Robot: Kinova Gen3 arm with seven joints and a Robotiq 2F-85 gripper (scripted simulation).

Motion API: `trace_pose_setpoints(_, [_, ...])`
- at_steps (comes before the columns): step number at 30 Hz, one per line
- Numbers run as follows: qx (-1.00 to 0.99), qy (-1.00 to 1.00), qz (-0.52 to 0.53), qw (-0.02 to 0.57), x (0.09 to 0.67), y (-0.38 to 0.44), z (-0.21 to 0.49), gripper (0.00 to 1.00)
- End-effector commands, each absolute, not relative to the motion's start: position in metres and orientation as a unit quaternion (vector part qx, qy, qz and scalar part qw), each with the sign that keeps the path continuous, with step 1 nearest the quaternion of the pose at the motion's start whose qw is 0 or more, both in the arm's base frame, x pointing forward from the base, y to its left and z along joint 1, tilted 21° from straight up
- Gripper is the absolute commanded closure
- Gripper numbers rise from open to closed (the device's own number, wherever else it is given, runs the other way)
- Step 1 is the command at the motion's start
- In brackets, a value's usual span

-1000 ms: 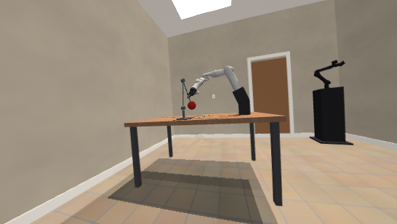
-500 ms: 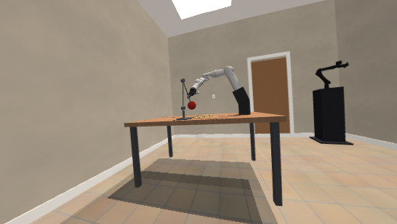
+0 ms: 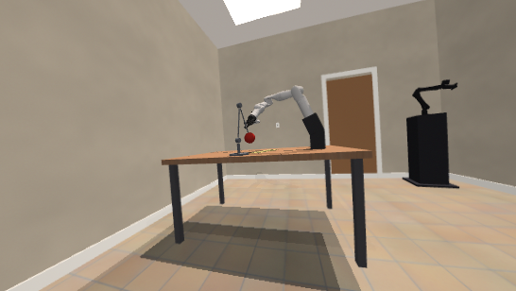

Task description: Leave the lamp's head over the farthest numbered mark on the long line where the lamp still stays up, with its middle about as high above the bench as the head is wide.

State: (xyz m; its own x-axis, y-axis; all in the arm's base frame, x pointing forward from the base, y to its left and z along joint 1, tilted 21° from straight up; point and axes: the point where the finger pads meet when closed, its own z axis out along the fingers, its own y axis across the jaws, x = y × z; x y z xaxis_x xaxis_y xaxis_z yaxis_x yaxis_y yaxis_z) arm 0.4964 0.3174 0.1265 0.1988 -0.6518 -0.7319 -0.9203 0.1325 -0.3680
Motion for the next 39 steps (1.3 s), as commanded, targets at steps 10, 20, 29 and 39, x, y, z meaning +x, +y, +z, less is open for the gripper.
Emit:
trace_pose_setpoints(10, [-0.636,0.622,0.152,0.431,0.499,0.294,0.107,1.00])
trace_pose_setpoints(20, [-0.634,0.623,0.152,0.432,0.501,0.280,0.093,1.00])
trace_pose_setpoints(29, [-0.634,0.623,0.152,0.432,0.502,0.278,0.091,1.00])
trace_pose_setpoints(39, [-0.634,0.623,0.152,0.432,0.502,0.276,0.089,0.00])
